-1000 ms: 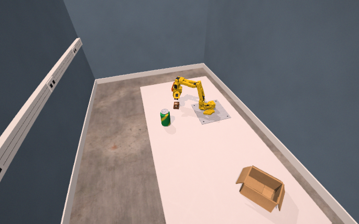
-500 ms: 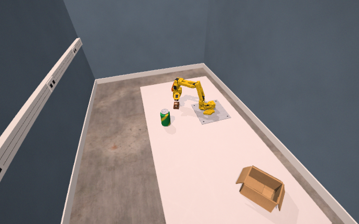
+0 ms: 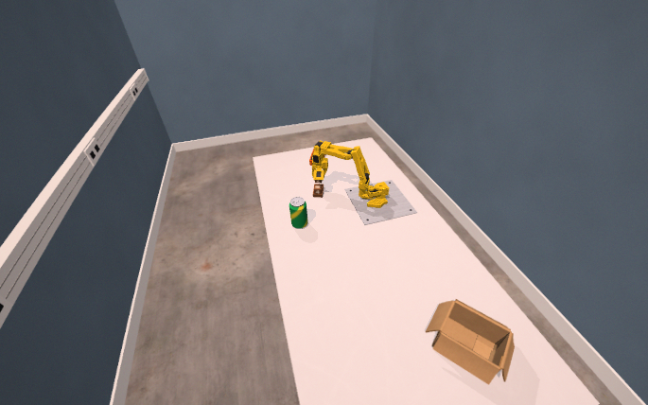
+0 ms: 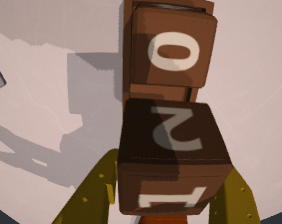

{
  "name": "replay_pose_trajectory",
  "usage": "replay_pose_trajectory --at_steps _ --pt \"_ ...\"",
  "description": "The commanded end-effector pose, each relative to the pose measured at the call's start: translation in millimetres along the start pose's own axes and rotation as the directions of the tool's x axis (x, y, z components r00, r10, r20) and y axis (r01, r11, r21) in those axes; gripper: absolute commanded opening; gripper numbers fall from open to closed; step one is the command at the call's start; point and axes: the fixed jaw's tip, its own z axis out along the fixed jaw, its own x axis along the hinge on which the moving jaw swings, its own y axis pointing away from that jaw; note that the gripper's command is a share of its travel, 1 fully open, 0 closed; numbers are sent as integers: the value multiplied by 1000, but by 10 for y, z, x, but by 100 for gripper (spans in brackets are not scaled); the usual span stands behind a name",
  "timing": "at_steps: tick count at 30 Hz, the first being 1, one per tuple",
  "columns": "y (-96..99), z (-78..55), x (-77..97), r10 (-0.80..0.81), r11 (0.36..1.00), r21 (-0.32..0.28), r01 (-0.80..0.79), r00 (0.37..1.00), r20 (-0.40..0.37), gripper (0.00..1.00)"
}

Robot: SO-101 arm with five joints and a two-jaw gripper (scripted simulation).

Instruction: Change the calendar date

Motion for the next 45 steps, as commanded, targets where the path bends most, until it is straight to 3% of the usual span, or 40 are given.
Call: replay_pose_trajectory --at_steps 1,45 --pt "-22 -10 28 3 1000 15 -3 1000 -3 0" --pt "-26 -10 62 -11 1000 15 11 1000 -3 0"
